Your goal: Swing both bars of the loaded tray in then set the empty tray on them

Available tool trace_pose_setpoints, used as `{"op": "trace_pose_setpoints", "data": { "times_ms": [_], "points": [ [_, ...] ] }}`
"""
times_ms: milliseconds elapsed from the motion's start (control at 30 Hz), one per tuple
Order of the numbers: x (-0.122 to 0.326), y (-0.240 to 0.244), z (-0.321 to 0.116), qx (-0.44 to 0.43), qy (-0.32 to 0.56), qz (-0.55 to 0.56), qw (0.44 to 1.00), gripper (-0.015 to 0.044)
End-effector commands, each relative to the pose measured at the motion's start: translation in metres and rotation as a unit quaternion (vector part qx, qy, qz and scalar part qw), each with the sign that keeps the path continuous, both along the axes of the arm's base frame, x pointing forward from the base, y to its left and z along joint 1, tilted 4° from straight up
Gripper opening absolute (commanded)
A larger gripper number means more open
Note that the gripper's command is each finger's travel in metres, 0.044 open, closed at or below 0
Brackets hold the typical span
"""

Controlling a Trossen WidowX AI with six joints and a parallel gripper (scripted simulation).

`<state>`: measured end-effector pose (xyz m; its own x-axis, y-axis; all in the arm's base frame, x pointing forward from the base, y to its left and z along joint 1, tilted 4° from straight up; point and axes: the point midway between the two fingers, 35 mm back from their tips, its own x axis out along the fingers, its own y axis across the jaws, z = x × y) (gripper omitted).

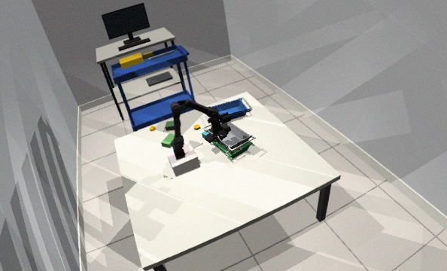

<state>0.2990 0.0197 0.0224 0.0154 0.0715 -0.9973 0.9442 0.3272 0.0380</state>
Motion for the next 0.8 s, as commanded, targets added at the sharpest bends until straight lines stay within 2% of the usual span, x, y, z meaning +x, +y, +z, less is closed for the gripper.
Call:
{"op": "trace_pose_setpoints", "data": {
  "times_ms": [0, 767],
  "points": [
    [-0.0064, -0.0014, -0.0069, -0.005, 0.017, 0.001, 1.0, 0.0],
    [-0.0064, -0.0014, -0.0069, -0.005, 0.017, 0.001, 1.0, 0.0]
  ]
}}
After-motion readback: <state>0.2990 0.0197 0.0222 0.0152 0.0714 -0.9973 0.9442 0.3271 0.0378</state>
